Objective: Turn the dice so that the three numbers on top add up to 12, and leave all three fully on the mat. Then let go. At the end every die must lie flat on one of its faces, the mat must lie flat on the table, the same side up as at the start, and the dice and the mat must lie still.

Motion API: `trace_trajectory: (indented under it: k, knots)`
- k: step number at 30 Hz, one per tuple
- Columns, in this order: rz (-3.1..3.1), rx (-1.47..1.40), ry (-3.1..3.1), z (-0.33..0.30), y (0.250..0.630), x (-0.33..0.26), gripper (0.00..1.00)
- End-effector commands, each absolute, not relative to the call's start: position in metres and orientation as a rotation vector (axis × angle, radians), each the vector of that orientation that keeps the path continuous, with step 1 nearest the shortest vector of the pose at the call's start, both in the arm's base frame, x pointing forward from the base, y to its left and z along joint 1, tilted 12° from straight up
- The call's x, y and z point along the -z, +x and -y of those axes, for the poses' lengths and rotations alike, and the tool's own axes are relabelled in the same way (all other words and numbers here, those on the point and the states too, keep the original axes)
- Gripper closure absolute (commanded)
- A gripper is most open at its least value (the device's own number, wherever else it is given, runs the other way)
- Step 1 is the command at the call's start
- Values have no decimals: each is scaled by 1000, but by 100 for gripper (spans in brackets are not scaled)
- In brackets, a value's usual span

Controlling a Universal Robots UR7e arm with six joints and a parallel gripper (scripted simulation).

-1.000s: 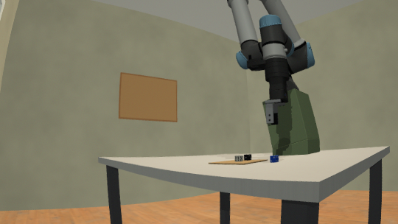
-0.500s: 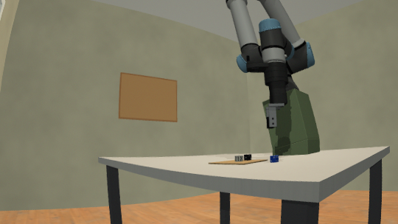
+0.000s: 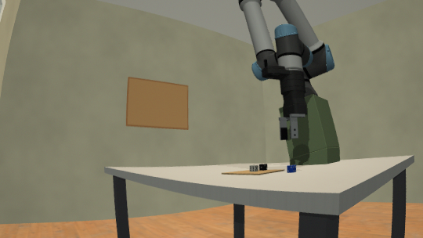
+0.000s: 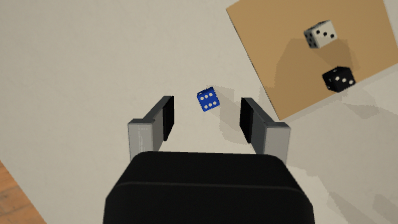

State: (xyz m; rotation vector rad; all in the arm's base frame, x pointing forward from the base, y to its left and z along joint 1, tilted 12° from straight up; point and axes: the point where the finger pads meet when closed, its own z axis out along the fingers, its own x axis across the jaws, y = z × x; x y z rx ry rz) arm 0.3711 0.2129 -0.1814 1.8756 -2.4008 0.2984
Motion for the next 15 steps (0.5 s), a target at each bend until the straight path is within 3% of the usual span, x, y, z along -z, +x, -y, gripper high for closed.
trace_trajectory:
  k: [1, 15]
  knots:
    - [2223, -277, 2072, -212, 370, 185, 0]
    - [1869, -248, 2364, -212, 366, 192, 0]
